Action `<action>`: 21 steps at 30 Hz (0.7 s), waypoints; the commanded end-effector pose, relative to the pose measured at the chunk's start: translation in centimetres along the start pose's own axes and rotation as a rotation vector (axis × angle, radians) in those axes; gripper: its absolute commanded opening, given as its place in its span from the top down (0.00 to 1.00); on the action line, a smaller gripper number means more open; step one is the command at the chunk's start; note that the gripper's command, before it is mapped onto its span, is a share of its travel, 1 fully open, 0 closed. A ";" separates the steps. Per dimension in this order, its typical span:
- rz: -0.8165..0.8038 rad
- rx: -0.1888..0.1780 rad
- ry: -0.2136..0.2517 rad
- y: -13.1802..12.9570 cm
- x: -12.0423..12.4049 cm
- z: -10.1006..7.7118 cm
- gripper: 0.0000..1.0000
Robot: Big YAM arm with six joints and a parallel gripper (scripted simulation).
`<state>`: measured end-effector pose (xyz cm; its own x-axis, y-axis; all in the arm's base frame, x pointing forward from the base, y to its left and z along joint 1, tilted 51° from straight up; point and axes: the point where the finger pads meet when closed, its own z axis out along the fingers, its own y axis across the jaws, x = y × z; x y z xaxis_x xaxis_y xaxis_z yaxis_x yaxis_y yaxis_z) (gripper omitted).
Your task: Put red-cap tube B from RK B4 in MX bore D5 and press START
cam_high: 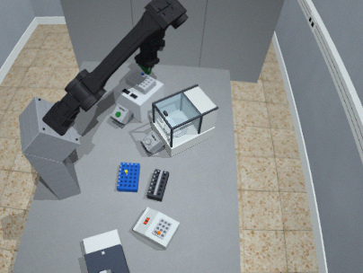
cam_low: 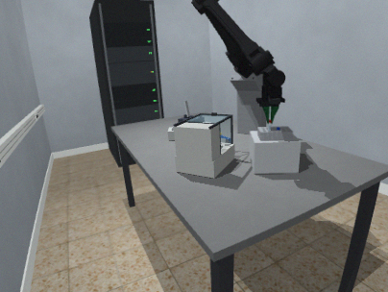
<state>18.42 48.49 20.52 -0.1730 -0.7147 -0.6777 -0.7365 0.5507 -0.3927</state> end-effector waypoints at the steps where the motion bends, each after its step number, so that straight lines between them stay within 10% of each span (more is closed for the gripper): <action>1: -0.013 0.007 0.016 0.1 0.5 1.0 0.91; 21: -0.012 0.010 0.016 -0.3 0.3 1.1 0.91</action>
<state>18.43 48.45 20.45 -0.1728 -0.7158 -0.6766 -0.7371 0.5496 -0.3932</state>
